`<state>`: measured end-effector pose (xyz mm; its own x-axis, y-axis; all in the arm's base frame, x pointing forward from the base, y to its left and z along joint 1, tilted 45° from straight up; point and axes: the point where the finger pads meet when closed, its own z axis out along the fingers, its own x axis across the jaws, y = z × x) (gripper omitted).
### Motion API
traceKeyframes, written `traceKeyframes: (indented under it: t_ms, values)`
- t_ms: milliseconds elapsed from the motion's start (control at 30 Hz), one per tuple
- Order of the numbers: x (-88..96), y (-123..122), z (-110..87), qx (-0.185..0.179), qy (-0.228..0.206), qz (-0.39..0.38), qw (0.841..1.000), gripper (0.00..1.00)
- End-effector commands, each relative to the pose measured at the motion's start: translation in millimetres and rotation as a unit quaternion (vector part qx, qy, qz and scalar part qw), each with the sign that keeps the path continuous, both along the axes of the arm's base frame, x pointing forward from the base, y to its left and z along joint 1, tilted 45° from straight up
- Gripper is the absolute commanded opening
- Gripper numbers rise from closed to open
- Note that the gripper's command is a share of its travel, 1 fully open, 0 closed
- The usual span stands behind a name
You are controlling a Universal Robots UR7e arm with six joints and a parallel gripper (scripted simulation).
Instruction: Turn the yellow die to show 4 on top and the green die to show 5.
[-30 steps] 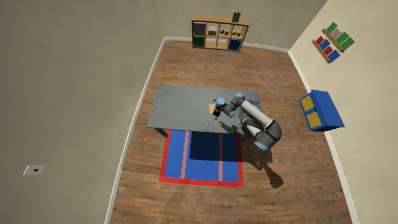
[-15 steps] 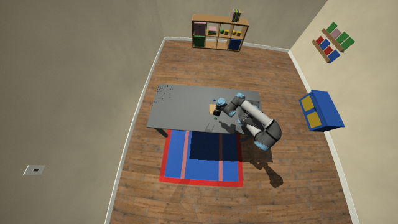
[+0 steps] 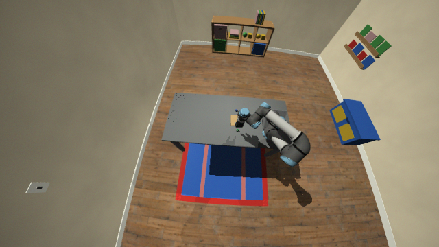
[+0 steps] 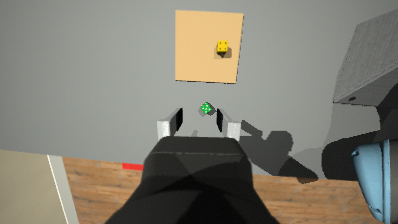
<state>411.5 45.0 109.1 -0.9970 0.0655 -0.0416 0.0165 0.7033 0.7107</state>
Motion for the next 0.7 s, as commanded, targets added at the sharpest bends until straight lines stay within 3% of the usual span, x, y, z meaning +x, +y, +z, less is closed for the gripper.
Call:
traceKeyframes:
  t_ms: [0, 267, 367, 467, 667]
  values:
    - [2.0, -0.4, -2.4, -0.006, -0.049, 0.048, 0.998, 1.0]
    - [4.6, 0.4, -6.4, -0.015, -0.136, 0.134, 0.982, 1.0]
    - [5.7, 1.3, -8.0, -0.019, -0.178, 0.176, 0.968, 1.0]
    - [5.8, 1.3, -8.1, -0.02, -0.18, 0.178, 0.967, 1.0]
    - [7.2, 3.5, -10.3, -0.028, -0.254, 0.251, 0.934, 1.0]
